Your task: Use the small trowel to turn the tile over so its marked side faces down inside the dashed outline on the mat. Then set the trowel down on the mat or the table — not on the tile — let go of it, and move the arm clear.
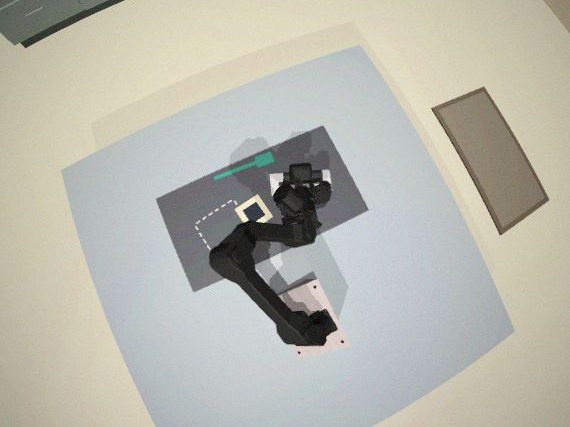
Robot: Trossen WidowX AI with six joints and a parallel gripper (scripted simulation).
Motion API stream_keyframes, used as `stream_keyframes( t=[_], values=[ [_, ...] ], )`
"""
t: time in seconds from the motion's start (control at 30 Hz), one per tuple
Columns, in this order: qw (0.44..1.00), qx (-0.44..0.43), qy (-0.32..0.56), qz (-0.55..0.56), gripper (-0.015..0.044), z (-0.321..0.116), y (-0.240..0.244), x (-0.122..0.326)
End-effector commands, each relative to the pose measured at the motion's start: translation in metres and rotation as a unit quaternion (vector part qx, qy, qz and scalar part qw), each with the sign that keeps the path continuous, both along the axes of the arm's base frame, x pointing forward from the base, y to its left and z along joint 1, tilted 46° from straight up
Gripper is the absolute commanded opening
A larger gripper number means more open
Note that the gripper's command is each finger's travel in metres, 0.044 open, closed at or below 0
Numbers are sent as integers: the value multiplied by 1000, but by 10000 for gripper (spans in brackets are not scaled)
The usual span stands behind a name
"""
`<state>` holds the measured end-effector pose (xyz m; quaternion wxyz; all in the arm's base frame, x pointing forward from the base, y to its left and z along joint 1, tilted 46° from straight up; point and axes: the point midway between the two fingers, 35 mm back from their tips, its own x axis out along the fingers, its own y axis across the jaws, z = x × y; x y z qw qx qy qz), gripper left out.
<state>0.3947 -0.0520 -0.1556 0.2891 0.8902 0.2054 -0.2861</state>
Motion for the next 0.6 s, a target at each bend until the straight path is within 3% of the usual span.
stream_keyframes(
  t=[0.0, 0.57],
  values=[
    [1000, 0, 0, 0, 300, -5, 3, 7],
    [1000, 4, 0, 0, 300, -21, 9, 27]
  ],
)
